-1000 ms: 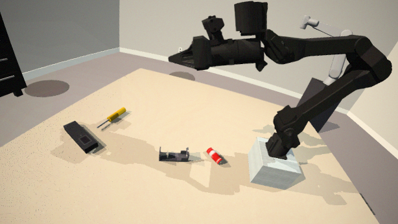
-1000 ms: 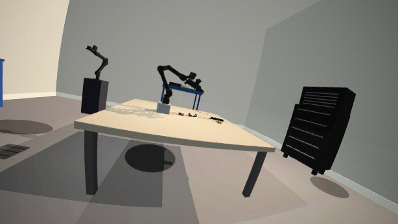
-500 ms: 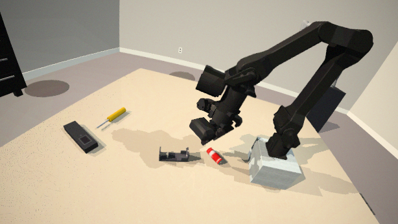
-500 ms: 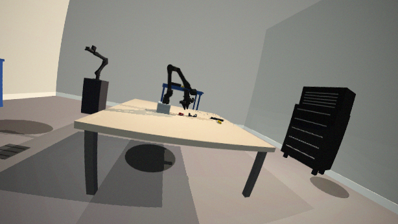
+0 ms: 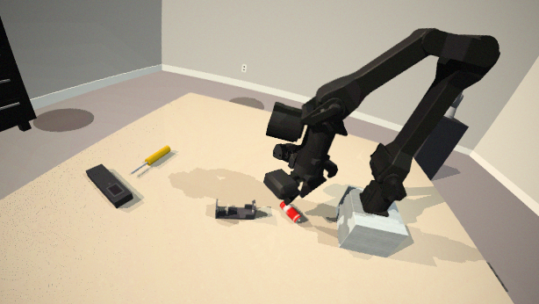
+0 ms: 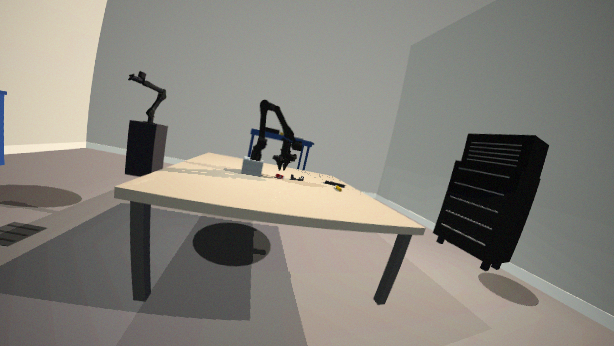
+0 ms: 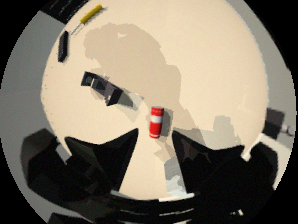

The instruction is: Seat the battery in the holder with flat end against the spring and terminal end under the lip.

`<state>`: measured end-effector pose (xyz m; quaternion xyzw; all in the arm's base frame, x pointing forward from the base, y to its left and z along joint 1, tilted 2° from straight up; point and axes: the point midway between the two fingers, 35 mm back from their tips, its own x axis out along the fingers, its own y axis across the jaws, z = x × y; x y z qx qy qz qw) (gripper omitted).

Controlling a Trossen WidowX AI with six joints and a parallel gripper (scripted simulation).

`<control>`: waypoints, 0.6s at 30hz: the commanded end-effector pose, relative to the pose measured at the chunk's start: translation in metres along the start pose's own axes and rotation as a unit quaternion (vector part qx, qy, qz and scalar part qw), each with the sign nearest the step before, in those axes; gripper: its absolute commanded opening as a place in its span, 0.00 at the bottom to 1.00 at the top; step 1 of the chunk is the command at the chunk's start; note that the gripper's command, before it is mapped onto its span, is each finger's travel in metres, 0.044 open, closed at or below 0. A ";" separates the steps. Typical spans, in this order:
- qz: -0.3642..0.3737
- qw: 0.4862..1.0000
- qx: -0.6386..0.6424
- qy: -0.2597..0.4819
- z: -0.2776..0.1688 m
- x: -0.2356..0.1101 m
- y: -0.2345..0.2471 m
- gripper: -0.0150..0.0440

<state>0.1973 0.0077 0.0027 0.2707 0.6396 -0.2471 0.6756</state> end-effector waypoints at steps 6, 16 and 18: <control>-0.007 1.000 0.002 0.003 -0.001 0.016 -0.002 0.67; -0.007 1.000 0.000 0.003 -0.001 0.032 -0.002 0.67; -0.007 1.000 0.000 0.003 -0.001 0.035 -0.003 0.67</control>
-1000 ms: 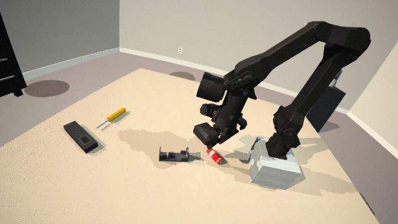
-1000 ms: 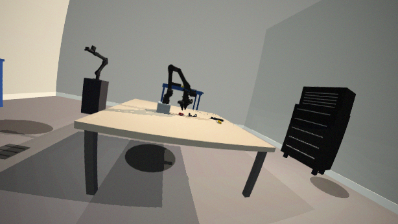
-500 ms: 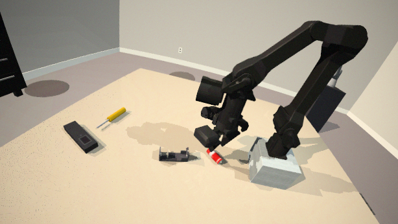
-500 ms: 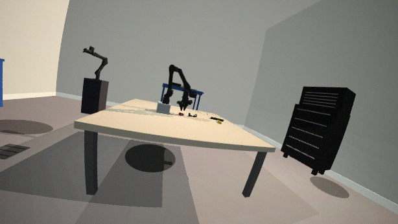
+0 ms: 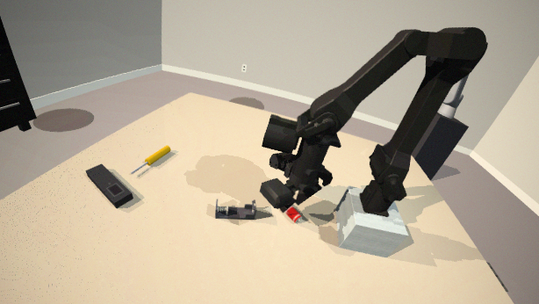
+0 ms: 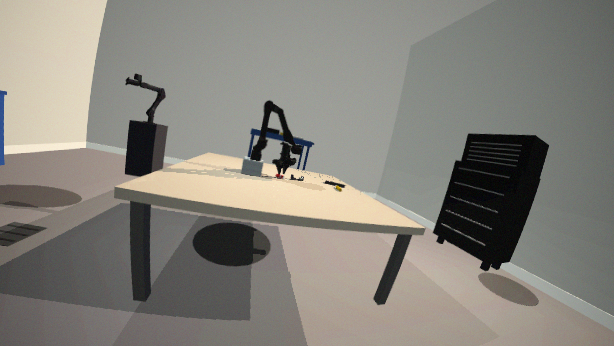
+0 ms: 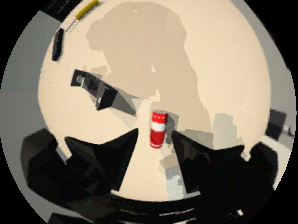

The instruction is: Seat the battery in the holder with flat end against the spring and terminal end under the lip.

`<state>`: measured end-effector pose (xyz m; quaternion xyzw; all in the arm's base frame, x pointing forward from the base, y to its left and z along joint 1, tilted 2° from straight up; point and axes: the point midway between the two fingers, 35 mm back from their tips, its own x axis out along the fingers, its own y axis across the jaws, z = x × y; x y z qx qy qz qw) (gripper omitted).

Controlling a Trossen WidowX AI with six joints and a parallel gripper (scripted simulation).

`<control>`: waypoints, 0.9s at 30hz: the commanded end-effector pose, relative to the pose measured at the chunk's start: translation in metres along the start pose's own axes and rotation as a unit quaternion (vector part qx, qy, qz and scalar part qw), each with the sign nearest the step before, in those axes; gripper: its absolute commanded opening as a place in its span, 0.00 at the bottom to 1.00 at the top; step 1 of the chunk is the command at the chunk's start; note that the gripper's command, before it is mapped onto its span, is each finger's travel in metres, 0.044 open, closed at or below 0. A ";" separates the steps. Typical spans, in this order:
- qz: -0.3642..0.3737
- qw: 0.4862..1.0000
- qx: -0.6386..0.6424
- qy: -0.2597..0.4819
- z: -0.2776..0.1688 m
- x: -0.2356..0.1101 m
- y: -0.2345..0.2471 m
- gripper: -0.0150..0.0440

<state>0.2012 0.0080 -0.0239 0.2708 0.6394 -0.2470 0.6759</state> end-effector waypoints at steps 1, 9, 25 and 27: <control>-0.008 1.000 0.000 0.004 -0.003 0.010 -0.004 0.67; -0.008 1.000 0.003 0.003 -0.004 0.023 -0.005 0.67; -0.008 1.000 0.003 0.003 -0.004 0.024 -0.006 0.39; -0.008 1.000 0.003 0.003 -0.004 0.024 -0.006 0.39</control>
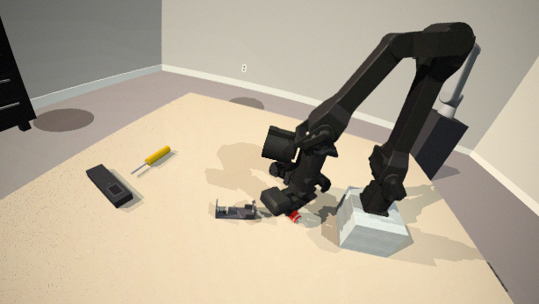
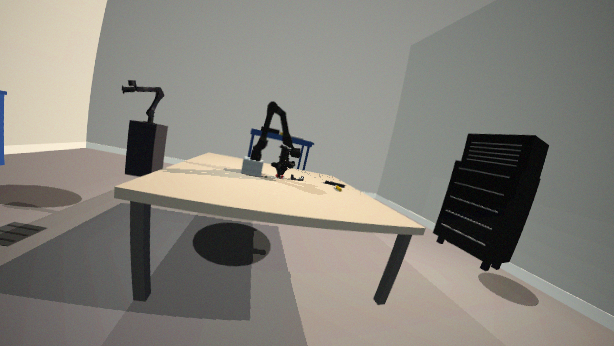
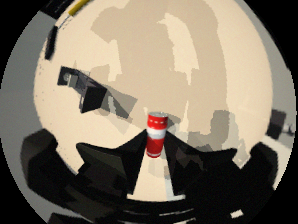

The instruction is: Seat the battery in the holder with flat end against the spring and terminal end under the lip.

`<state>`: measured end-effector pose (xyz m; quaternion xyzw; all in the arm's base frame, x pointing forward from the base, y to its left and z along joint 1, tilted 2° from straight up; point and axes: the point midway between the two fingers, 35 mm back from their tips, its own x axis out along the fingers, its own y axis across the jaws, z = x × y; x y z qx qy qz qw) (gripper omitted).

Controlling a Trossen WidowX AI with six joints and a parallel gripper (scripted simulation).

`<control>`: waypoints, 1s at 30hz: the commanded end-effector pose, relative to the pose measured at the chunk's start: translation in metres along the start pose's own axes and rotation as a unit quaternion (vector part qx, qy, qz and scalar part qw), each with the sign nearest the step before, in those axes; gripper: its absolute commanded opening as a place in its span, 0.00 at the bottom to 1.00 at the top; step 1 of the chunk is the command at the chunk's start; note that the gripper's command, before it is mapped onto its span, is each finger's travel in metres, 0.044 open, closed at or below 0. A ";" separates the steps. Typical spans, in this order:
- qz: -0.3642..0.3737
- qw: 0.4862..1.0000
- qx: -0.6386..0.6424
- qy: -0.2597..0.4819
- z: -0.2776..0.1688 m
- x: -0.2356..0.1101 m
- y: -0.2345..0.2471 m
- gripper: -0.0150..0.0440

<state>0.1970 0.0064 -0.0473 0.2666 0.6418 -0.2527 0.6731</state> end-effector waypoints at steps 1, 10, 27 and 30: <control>0.000 1.000 0.002 0.002 -0.001 0.001 0.000 0.39; 0.001 1.000 0.002 0.002 0.000 -0.041 0.001 0.39; 0.003 0.975 -0.221 -0.001 0.032 -0.067 0.051 0.39; 0.004 0.959 -0.284 -0.002 0.041 -0.071 0.066 0.39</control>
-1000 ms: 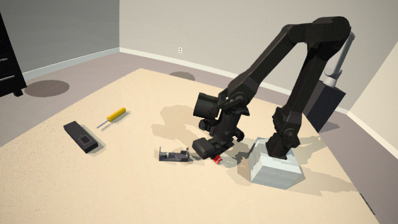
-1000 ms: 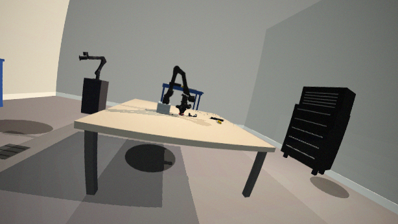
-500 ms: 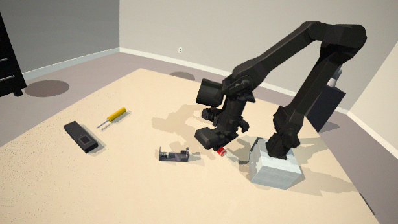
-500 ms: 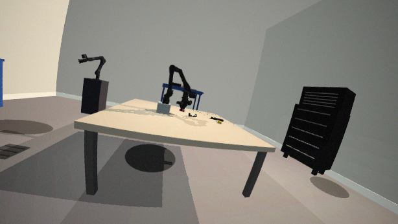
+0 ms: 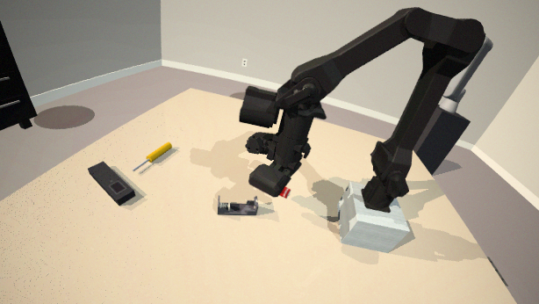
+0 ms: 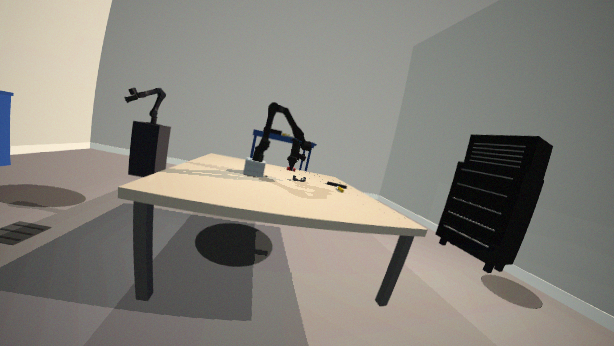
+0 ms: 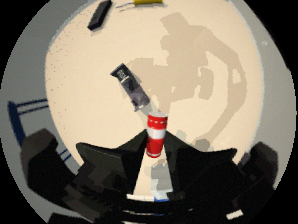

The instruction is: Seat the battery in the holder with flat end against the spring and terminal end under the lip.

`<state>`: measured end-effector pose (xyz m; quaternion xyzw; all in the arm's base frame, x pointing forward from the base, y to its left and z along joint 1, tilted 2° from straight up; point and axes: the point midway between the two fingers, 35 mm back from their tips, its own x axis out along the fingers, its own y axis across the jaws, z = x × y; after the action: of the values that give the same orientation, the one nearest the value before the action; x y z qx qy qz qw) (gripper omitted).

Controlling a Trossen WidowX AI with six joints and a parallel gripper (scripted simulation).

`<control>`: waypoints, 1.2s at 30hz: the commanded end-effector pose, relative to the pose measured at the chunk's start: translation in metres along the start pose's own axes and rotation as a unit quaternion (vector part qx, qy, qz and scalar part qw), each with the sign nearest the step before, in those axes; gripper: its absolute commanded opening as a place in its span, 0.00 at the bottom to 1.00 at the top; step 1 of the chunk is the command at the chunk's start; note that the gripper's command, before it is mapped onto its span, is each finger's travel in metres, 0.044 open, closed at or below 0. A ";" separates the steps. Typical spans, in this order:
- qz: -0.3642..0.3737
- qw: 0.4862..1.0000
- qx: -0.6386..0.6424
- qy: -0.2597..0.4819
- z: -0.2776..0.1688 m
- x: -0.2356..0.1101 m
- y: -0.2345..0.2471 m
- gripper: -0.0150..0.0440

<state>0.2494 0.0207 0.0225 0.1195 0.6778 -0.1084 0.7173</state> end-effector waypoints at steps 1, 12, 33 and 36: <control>0.000 0.995 -0.095 0.001 0.021 -0.005 0.016 0.39; 0.003 0.949 -0.315 -0.002 0.065 -0.012 0.054 0.39; -0.025 0.945 -0.314 0.086 0.061 0.017 0.051 0.39; -0.031 0.944 -0.312 0.107 0.060 0.024 0.050 0.39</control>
<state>0.3234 0.0502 0.0113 -0.1185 0.7364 0.1064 0.6576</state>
